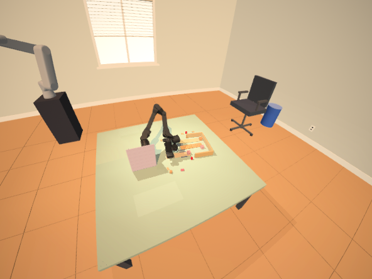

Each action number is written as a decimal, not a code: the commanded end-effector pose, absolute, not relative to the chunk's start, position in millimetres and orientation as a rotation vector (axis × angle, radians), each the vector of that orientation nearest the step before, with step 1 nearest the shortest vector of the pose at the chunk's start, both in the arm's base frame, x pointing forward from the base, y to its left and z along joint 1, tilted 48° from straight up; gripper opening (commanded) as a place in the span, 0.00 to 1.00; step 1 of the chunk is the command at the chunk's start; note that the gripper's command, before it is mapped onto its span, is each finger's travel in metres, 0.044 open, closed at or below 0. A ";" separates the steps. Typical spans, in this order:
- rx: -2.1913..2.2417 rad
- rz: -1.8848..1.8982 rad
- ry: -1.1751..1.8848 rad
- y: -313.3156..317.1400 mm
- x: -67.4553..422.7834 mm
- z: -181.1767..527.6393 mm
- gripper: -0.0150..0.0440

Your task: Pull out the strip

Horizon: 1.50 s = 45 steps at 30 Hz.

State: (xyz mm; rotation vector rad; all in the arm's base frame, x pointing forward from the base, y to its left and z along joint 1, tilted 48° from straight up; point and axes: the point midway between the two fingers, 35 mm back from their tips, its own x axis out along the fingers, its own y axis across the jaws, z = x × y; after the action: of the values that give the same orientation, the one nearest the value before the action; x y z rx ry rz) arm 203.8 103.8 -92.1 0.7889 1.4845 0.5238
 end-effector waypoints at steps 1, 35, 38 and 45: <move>0.793 0.530 1.515 108.0 193.2 -92.4 0.25; 0.784 0.534 1.511 73.8 197.8 -63.5 0.30; 0.722 0.592 1.479 73.9 215.2 -66.1 0.43; 0.714 0.598 1.475 70.3 235.5 -64.9 0.74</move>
State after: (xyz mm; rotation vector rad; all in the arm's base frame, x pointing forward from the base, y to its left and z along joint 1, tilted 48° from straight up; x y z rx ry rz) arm 223.0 73.2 -64.4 0.7263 1.4801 0.5946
